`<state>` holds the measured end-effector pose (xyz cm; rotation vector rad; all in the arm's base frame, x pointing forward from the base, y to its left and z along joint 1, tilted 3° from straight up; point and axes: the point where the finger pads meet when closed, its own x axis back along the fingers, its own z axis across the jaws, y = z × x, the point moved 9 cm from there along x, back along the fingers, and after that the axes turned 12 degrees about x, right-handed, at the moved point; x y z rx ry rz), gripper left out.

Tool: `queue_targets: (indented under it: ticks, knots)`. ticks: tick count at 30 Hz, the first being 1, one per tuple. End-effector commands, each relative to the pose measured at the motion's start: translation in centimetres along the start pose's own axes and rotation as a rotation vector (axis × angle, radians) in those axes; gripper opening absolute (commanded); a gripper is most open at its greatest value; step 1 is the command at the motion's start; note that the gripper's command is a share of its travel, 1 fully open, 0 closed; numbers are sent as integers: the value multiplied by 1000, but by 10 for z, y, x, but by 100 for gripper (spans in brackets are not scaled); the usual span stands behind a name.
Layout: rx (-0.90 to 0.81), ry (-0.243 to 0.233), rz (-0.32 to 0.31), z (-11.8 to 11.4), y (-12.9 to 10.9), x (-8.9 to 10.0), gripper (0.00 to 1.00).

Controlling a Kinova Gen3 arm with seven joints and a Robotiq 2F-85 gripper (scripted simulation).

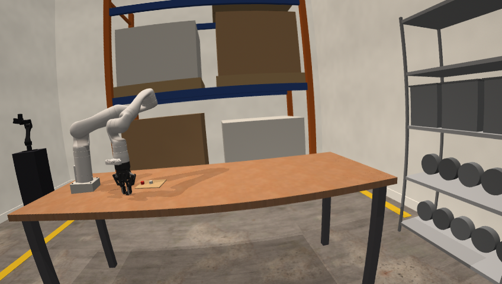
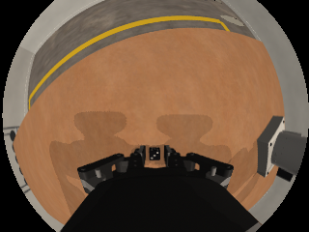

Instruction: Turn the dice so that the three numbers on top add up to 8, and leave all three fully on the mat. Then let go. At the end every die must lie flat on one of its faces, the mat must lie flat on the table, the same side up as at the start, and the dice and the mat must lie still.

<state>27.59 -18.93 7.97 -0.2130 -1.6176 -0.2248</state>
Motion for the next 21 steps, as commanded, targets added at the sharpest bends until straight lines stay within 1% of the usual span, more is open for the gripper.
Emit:
queue_targets:
  ticks: [1,20,21]
  knots:
    - [0,-1,0,0,0,0,31]
    - [0,-1,0,0,0,0,31]
    - [0,-1,0,0,0,0,11]
